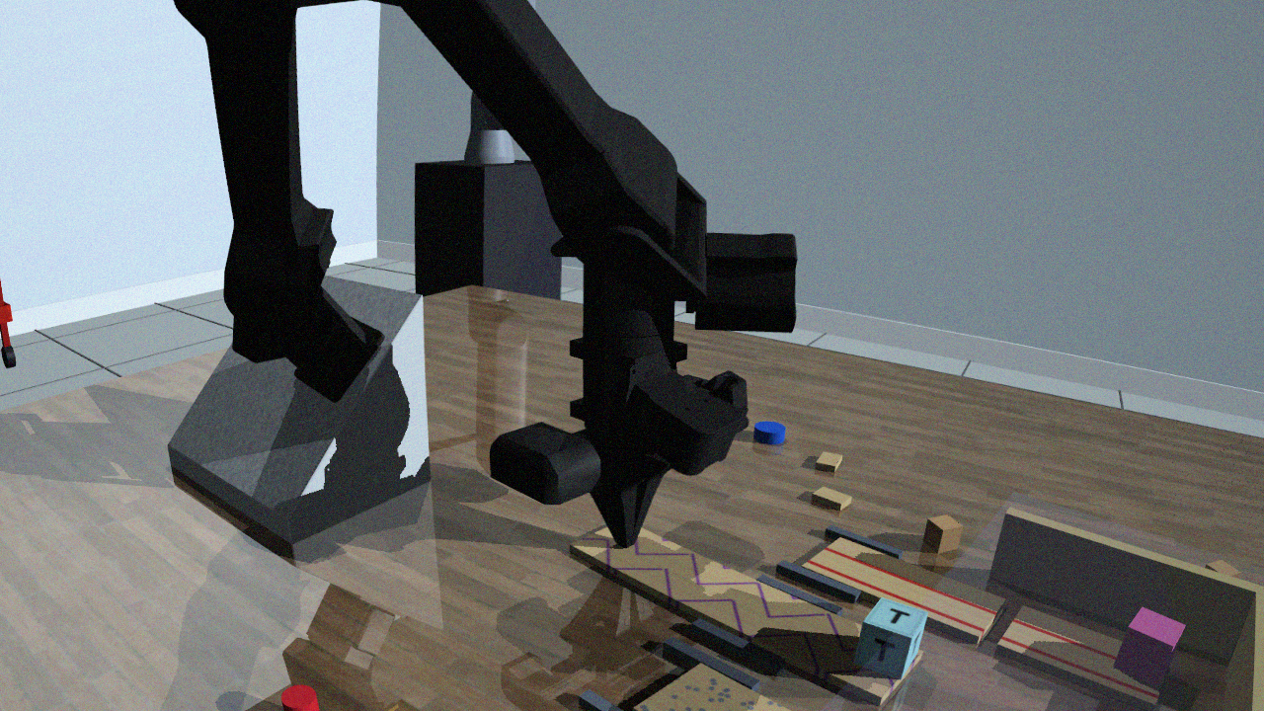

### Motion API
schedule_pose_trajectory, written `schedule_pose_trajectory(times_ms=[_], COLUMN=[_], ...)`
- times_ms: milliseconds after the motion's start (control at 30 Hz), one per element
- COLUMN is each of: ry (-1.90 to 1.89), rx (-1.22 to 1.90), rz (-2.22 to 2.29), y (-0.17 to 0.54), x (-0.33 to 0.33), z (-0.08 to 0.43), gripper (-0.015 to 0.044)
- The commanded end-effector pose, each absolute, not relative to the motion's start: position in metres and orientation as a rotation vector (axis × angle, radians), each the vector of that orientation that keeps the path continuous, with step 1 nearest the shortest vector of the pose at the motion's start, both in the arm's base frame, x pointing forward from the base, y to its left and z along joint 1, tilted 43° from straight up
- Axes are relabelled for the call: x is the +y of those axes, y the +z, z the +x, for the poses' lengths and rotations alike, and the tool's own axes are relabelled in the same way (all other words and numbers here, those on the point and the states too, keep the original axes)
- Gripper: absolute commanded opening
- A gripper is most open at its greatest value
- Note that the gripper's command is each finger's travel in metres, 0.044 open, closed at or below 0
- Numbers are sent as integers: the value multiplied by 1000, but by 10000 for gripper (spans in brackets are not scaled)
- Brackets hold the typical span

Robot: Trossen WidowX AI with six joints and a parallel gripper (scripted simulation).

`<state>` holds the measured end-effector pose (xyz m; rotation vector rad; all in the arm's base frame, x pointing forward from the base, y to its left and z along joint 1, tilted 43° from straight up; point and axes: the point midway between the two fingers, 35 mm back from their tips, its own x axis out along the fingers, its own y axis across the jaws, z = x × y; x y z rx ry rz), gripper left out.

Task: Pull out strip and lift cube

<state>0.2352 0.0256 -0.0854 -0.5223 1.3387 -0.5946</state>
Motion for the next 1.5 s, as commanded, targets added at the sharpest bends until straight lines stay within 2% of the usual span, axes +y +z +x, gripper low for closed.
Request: schedule_pose_trajectory(times_ms=[0,933,1100,1233,1467], ry=[-604,-603,-601,-602,-526], rx=[1361,1362,1362,1363,1401], rz=[-525,-525,-523,-523,-615], y=[-89,-92,-61,-60,-57], x=[21,21,52,54,56], z=[223,198,202,202,231], gripper=[0,0,0,0,184])
